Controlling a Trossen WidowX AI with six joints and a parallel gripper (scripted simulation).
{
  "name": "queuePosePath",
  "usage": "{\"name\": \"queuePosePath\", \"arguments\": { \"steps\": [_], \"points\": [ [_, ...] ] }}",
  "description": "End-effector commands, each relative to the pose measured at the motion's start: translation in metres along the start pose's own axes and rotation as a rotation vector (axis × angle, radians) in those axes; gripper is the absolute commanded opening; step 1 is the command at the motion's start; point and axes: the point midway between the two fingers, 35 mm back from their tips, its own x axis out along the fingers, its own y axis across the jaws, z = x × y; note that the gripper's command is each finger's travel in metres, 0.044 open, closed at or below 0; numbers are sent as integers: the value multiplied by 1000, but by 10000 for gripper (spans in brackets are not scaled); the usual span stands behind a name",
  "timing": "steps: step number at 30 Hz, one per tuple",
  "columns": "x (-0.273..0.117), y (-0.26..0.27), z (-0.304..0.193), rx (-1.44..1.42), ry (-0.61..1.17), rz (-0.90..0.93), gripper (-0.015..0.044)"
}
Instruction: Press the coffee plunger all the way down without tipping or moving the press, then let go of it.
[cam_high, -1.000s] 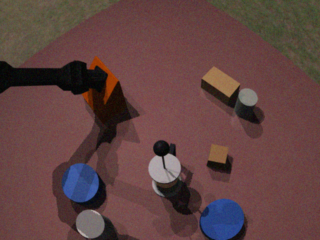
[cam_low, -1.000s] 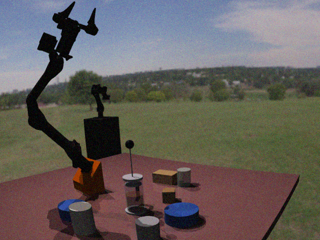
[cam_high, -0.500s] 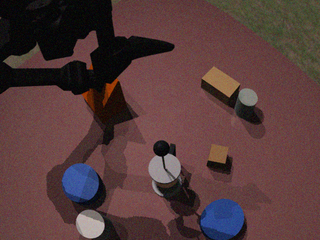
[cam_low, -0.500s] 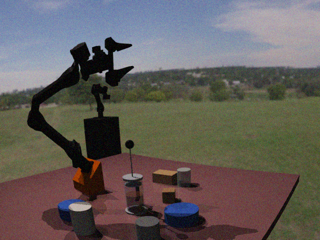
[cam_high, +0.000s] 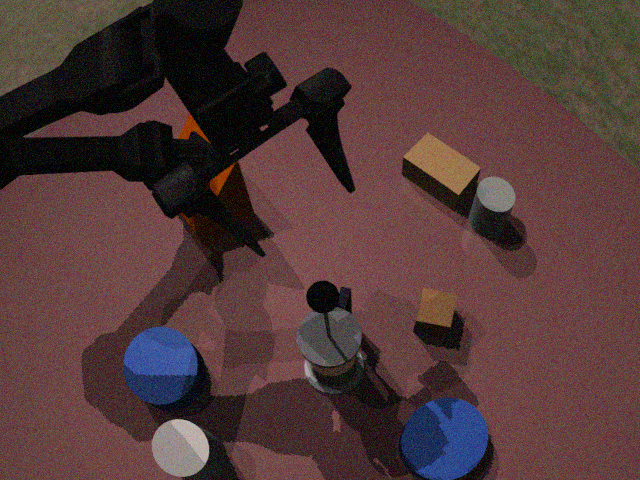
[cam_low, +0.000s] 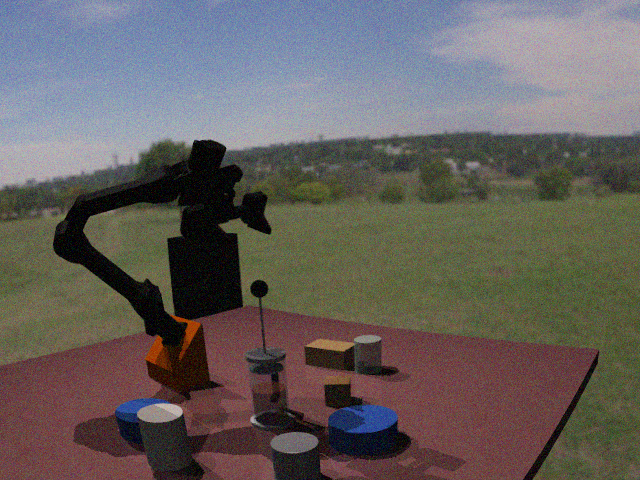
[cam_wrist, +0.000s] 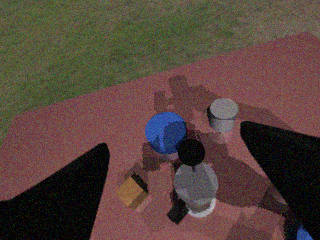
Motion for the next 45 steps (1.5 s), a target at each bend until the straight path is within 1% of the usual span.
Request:
{"name": "queuePosePath", "arguments": {
  "steps": [1,7,9,15,41,45],
  "points": [
    [5,-9,-14,-80,6,-62,440],
    [30,-16,-52,-74,4,-73,440],
    [33,-17,-57,-74,3,-75,440],
    [35,-16,-57,-75,4,-73,440],
    [73,-19,-57,-75,1,-74,440],
    [73,-19,-57,-75,1,-74,335]
  ]
}}
